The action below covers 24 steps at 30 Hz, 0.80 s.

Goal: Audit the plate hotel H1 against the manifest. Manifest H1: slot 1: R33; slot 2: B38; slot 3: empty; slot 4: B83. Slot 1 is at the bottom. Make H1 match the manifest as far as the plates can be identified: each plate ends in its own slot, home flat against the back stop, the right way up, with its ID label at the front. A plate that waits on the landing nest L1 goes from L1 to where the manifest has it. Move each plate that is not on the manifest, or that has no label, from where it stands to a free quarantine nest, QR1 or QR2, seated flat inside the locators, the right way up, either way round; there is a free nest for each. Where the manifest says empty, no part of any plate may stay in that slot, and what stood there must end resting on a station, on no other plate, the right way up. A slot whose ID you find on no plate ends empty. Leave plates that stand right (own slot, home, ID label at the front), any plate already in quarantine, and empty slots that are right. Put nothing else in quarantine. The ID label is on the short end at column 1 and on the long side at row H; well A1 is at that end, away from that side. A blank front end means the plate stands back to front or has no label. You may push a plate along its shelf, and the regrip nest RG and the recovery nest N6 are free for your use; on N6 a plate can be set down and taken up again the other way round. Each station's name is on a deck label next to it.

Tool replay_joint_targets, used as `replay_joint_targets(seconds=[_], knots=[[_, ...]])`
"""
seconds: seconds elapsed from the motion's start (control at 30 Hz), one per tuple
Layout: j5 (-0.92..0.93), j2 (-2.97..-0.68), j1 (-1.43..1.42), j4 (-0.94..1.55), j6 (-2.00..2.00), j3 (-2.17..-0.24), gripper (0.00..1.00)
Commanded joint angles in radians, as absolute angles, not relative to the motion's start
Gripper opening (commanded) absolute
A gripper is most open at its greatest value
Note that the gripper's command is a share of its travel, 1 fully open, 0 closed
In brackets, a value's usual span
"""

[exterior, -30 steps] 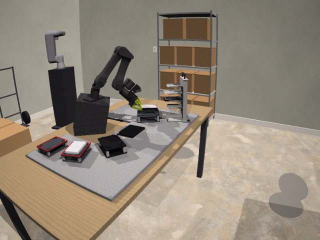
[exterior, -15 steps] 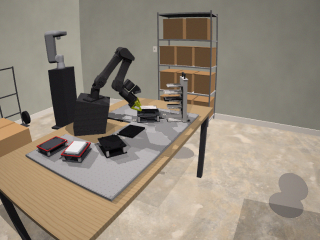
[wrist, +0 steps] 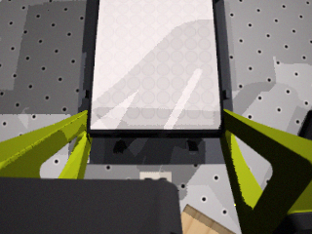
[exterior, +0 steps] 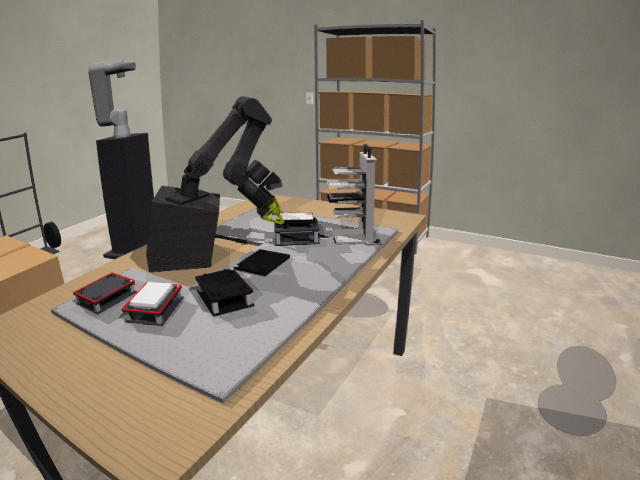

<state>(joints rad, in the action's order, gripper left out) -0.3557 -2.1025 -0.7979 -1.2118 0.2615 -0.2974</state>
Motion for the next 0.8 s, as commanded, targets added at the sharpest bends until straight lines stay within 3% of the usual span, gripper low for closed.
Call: replay_joint_targets(seconds=[0.0,0.77], knots=[[-0.356,-2.121,-0.785,-1.237,0.257,-0.326,0.86],[-0.352,-2.193,-0.782,-1.294,0.255,-0.343,0.86]])
